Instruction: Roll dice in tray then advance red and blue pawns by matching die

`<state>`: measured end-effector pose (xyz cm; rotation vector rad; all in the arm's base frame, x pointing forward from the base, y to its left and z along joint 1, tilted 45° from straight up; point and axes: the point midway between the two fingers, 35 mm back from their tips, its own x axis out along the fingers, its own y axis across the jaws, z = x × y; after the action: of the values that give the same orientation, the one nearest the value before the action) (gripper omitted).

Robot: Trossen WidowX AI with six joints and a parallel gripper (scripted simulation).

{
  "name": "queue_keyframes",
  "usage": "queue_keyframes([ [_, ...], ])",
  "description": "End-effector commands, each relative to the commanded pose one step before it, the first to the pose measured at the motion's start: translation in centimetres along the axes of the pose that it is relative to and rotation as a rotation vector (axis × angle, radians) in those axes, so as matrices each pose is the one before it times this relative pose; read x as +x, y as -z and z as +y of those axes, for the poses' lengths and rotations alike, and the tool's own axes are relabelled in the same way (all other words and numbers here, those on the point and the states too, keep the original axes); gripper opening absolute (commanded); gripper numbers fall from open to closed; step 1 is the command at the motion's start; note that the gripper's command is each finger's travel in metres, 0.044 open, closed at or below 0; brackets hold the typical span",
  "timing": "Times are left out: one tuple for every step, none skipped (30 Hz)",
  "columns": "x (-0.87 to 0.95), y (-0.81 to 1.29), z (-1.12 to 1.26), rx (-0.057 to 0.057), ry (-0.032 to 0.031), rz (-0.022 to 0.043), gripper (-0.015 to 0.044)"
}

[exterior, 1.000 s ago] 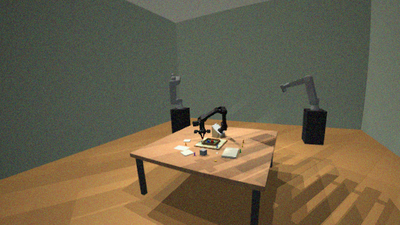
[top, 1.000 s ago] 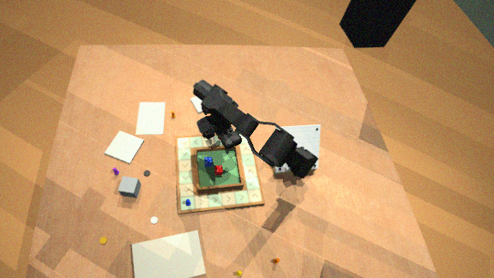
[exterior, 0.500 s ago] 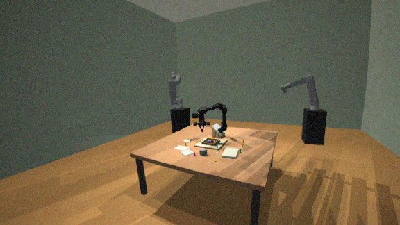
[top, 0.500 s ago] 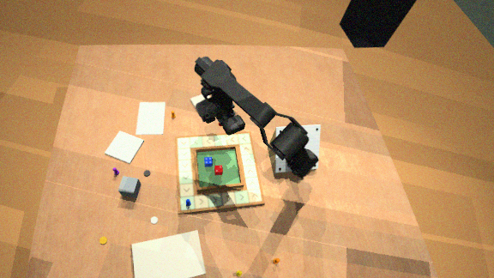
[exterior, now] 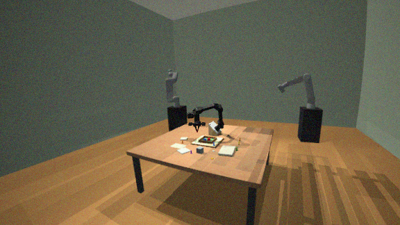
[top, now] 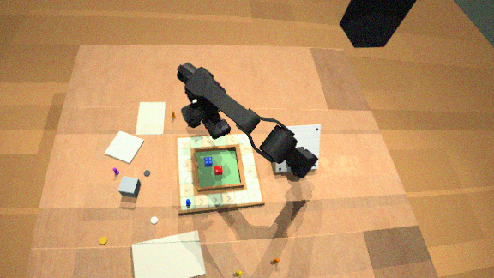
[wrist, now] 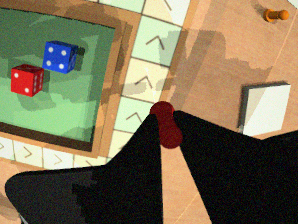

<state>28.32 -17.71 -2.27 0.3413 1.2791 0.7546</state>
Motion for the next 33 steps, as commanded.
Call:
queue_keyframes([
  [2.376, -1.997, -0.793, 0.0051, -0.0102, 0.00039, 0.0],
  [0.556, -0.527, -0.153, -0.0003, -0.0011, -0.001, 0.0],
  [0.567, -0.523, -0.139, -0.0004, -0.00136, -0.00103, 0.0],
  [0.479, -0.431, -0.105, -0.0003, -0.00132, -0.00086, 0.0],
  [0.291, -0.257, -0.059, -0.0002, -0.00088, -0.00052, 0.0],
  [0.098, -0.085, -0.019, -0.0001, -0.00031, -0.00017, 0.0],
  [0.0, 0.0, 0.0, 0.0, 0.0, 0.0, 0.0],
  [0.0, 0.0, 0.0, 0.0, 0.0, 0.0, 0.0],
  [0.099, -0.004, -0.004, 0.0, 0.00001, -0.00002, 0.0],
  [0.177, -0.007, -0.006, 0.0, 0.00001, -0.00003, 0.0],
  [0.265, -0.009, -0.008, 0.0, 0.0, -0.00005, 0.0],
  [0.309, -0.008, -0.007, 0.0, -0.00002, -0.00006, 0.0],
  [0.364, -0.007, -0.005, 0.0, -0.00005, -0.00007, 0.0],
  [0.43, -0.005, -0.001, 0.0, -0.0001, -0.00009, 0.0],
  [0.502, -0.001, 0.005, 0.0, -0.00017, -0.00012, 0.0],
  [0.548, 0.005, 0.014, -0.0001, -0.00025, -0.00014, 0.0],
  [0.455, 0.009, 0.017, -0.0001, -0.00026, -0.00012, 0.0],
  [0.275, 0.008, 0.013, 0.0, -0.00018, -0.00008, 0.0],
  [0.092, 0.003, 0.005, 0.0, -0.00006, -0.00003, 0.0],
  [0.0, 0.0, 0.0, 0.0, 0.0, 0.0, 0.0],
  [0.0, 0.0, 0.0, 0.0, 0.0, 0.0, 0.0],
  [0.0, 0.0, 0.0, 0.0, 0.0, 0.0, 0.0],
  [0.0, 0.0, 0.0, 0.0, 0.0, 0.0, 0.0],
  [0.025, -0.001, 0.0, 0.0, 0.0, 0.0, 0.0],
  [0.051, -0.001, -0.001, 0.0, -0.00001, -0.00001, 0.0],
  [0.079, -0.001, -0.001, 0.0, -0.00001, -0.00001, 0.0],
  [0.098, -0.002, -0.001, 0.0, -0.00002, -0.00002, 0.0],
  [0.118, -0.002, -0.001, 0.0, -0.00002, -0.00002, 0.0],
  [0.14, -0.002, 0.0, 0.0, -0.00003, -0.00003, 0.0],
  [0.155, -0.001, 0.0, 0.0, -0.00004, -0.00003, 0.0],
  [0.161, -0.001, 0.001, 0.0, -0.00005, -0.00003, 0.0],
  [0.162, 0.0, 0.001, 0.0, -0.00006, -0.00004, 0.0],
  [0.162, 0.0, 0.002, 0.0, -0.00006, -0.00004, 0.0],
])
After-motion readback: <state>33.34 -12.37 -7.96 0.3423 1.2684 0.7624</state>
